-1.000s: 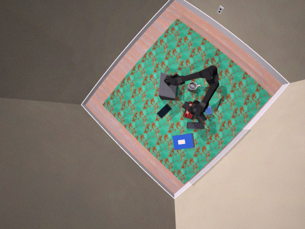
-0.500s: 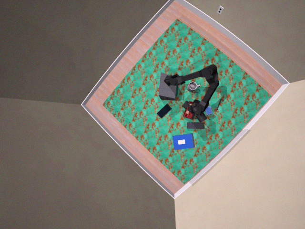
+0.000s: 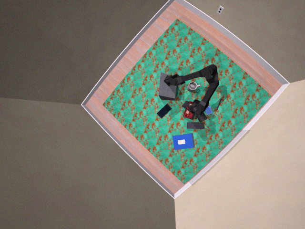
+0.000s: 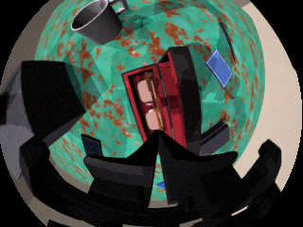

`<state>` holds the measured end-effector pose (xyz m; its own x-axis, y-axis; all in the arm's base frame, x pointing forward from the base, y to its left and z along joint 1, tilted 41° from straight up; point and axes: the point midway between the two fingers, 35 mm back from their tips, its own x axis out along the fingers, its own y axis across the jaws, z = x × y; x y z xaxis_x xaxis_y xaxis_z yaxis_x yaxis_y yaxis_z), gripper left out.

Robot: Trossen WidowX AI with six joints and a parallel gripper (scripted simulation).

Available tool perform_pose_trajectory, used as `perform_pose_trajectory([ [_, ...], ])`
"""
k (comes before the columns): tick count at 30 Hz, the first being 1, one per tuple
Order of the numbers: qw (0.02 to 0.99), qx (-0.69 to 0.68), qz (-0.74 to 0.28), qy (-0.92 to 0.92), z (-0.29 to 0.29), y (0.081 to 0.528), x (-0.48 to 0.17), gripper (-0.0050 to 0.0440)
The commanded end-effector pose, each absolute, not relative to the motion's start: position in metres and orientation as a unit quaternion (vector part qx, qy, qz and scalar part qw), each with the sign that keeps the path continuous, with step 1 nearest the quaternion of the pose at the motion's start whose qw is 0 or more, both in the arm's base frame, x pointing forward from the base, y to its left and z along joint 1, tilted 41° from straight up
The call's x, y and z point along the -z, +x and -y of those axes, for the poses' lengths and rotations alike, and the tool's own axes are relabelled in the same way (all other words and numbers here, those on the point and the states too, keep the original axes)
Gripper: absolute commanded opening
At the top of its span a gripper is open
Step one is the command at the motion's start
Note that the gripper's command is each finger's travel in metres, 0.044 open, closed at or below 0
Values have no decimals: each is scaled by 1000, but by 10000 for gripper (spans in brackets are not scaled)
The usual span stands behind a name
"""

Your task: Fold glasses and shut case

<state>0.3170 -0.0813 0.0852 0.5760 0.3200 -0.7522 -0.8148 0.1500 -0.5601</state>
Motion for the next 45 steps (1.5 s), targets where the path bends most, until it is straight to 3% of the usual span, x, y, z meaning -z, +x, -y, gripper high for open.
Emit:
perform_pose_trajectory([
  [1,720,-392,-238,-521,81,317,-87,0],
  [40,720,-392,-238,-521,81,317,-87,0],
  [45,719,-393,-238,-521,108,325,-84,0],
])
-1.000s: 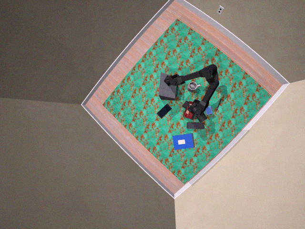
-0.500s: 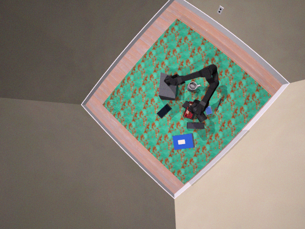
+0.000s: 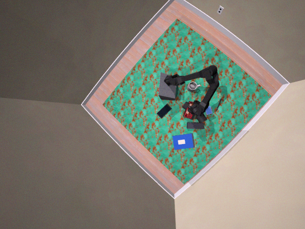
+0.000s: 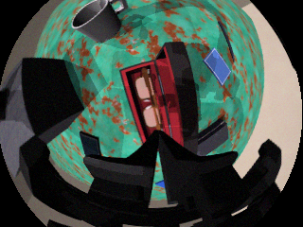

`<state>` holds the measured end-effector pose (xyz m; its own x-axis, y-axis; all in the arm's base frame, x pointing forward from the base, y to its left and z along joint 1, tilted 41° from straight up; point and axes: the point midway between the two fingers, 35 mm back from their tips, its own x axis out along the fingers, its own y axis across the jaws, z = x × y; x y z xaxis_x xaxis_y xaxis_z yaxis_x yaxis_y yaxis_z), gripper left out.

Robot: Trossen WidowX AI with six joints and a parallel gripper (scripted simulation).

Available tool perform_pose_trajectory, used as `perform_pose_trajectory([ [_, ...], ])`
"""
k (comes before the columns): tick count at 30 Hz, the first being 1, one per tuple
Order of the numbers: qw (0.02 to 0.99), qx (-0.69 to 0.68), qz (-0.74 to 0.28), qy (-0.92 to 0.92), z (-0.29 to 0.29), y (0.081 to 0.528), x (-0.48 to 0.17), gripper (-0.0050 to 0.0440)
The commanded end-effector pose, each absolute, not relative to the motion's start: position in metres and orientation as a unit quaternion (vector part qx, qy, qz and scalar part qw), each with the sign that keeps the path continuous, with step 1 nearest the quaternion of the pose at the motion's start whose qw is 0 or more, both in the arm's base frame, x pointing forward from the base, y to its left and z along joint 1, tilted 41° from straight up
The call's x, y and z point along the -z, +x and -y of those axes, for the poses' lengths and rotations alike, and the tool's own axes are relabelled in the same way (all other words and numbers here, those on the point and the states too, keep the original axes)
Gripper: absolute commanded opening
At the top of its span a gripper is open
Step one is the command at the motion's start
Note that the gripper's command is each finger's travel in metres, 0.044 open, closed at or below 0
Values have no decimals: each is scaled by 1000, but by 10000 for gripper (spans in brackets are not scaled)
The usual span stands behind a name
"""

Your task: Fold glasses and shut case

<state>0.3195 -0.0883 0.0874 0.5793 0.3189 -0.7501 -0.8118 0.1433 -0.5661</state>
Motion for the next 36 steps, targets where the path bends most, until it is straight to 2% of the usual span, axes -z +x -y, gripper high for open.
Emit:
perform_pose_trajectory([
  [1,720,-393,-238,-521,119,327,-83,0],
  [11,720,-389,-240,-523,126,326,-85,0],
  [15,720,-392,-238,-522,145,302,-117,0],
  [23,721,-392,-239,-519,145,300,-119,0],
  [36,803,-343,-305,-381,142,301,-117,0],
])
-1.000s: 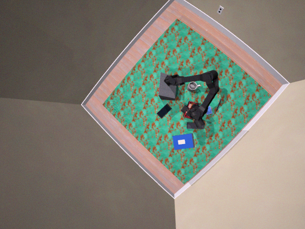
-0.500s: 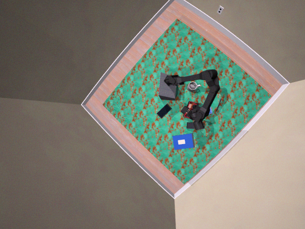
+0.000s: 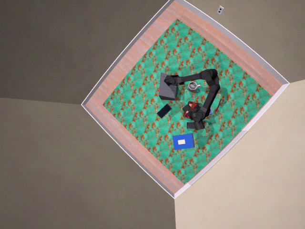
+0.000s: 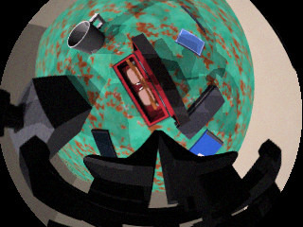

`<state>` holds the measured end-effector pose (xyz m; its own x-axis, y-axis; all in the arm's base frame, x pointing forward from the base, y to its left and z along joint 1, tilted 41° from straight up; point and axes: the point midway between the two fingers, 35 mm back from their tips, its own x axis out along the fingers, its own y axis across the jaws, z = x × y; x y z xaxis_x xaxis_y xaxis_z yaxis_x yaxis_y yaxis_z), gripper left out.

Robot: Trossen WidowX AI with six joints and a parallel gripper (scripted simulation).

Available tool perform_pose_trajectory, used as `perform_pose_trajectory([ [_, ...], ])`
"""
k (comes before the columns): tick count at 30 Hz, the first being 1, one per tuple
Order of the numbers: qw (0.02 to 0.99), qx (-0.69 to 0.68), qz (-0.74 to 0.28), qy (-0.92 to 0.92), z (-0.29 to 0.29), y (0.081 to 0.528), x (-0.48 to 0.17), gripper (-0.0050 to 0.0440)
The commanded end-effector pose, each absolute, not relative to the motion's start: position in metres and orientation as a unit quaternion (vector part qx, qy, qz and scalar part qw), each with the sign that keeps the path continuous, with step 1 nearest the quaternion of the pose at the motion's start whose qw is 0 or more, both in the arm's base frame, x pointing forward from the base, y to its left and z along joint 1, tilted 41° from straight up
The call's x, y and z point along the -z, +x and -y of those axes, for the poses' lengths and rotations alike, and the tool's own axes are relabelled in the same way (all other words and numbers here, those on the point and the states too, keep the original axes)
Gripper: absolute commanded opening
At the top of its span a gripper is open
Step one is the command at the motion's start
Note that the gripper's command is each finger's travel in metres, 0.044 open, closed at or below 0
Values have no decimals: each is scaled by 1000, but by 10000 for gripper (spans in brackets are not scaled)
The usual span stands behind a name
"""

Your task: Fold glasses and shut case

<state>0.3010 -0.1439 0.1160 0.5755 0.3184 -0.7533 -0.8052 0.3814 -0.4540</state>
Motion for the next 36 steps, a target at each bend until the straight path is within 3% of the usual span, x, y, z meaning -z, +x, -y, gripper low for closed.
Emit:
perform_pose_trajectory([
  [1,809,-337,-311,-367,142,301,-117,0],
  [20,881,-232,-396,-115,138,302,-113,0],
  [36,883,-129,-441,101,134,303,-110,0],
])
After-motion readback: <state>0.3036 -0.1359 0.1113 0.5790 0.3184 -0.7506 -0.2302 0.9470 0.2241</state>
